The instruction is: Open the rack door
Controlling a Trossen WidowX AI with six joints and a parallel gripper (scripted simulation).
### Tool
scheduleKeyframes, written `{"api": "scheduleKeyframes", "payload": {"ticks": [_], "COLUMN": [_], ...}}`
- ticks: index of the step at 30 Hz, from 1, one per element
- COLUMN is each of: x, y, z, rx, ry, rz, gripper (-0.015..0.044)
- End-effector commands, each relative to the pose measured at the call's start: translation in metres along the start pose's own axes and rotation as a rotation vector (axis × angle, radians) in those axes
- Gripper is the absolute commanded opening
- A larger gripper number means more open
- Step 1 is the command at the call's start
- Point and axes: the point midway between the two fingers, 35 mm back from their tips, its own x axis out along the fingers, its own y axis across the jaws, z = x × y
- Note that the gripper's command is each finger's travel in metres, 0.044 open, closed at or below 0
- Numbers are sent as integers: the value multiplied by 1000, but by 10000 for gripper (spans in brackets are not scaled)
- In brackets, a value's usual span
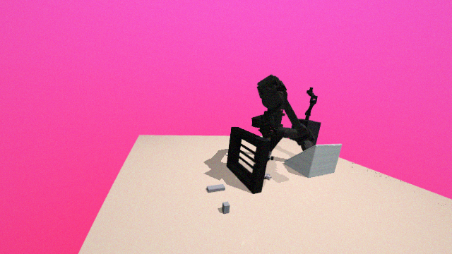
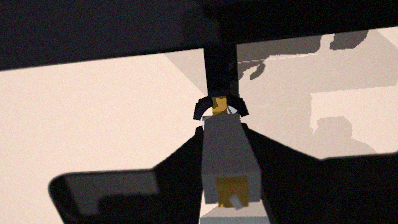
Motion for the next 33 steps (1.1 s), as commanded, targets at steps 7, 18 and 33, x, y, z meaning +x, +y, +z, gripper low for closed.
{"api": "scheduleKeyframes", "payload": {"ticks": [7,18,33], "x": [2,2,2], "y": [0,0,0], "z": [-1,-1,-1], "rx": [-7,-228,-967], "ry": [4,4,5], "rz": [-3,-3,-1], "gripper": [34,19,19]}}
